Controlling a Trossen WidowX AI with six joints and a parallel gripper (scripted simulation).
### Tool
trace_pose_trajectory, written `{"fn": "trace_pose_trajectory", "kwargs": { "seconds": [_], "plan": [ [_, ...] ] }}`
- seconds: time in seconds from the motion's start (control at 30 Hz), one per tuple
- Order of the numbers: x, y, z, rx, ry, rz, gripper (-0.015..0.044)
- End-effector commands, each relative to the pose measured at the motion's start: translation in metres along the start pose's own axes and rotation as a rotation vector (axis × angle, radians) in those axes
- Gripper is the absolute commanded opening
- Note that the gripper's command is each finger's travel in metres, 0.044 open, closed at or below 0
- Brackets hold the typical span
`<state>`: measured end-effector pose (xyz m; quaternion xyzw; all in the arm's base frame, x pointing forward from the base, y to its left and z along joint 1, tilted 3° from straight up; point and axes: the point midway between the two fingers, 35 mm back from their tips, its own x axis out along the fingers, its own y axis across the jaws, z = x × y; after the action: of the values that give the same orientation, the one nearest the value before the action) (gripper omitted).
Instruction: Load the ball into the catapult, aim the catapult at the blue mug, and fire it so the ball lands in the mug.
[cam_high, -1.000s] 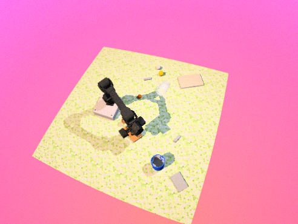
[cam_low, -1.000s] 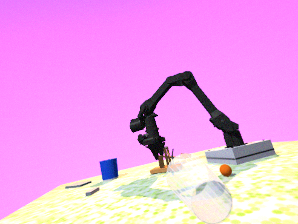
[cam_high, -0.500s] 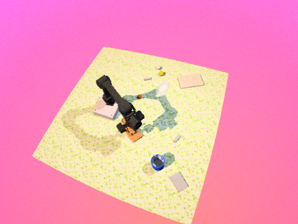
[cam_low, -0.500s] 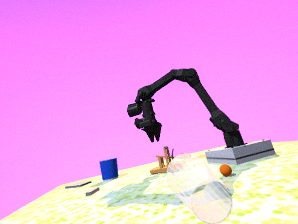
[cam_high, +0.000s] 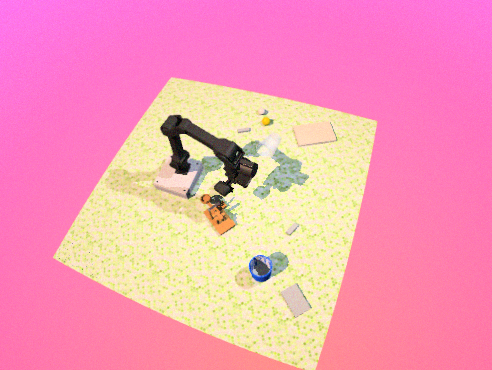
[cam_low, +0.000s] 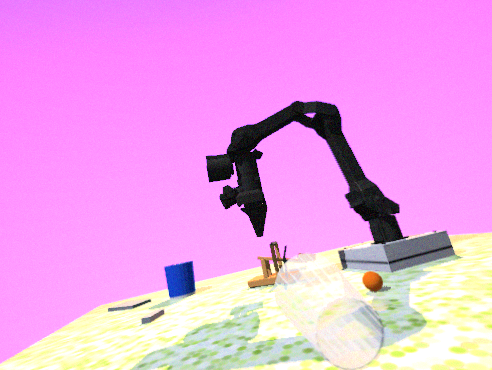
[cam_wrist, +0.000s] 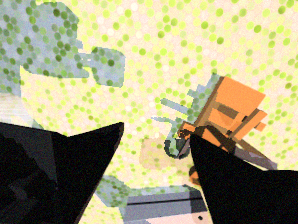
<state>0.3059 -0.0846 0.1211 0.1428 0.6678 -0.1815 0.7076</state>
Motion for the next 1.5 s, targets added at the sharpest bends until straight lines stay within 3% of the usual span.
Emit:
{"fn": "trace_pose_trajectory", "kwargs": {
  "seconds": [0.0,0.23,0.47,1.47],
  "plan": [
    [0.012,0.053,-0.030,-0.076,-0.003,0.011,0.0300],
    [0.039,0.123,-0.106,-0.212,0.018,0.022,0.0300],
    [0.062,0.152,-0.186,-0.334,0.035,0.019,0.0300],
    [0.107,0.148,-0.188,-0.337,0.035,0.018,0.0300]
  ]
}}
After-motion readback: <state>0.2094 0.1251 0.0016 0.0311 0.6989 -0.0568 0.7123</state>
